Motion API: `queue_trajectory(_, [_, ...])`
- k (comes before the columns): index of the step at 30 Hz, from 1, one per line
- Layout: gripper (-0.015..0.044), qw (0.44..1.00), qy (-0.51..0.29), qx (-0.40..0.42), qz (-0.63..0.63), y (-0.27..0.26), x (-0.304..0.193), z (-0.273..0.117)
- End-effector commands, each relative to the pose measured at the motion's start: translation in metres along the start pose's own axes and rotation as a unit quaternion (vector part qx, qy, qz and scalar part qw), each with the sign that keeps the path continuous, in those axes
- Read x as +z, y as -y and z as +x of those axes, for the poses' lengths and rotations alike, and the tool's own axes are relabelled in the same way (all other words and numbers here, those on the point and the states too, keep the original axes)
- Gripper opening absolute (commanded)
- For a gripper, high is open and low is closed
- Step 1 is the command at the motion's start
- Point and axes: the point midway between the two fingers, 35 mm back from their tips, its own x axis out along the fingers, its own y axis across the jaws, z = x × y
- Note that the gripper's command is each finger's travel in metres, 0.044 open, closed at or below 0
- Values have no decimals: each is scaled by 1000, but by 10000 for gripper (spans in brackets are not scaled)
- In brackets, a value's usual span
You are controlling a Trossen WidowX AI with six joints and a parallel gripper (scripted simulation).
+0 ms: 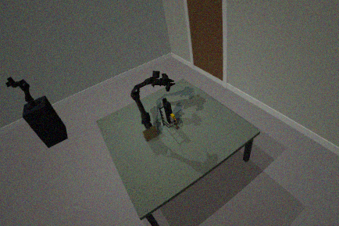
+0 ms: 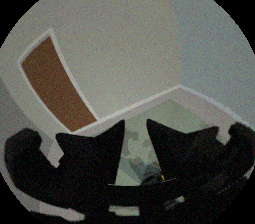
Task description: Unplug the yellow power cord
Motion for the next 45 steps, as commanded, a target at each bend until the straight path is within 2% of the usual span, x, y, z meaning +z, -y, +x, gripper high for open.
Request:
queue_trajectory(1, [160, 989, -76, -69, 107, 56, -35, 36])
queue_trajectory(9, [160, 915, -222, -208, 265, 138, -123, 70])
queue_trajectory(19, [160, 723, -403, -392, 403, 195, -245, 54])
queue_trajectory(45, [160, 718, -406, -395, 405, 178, -253, 50])
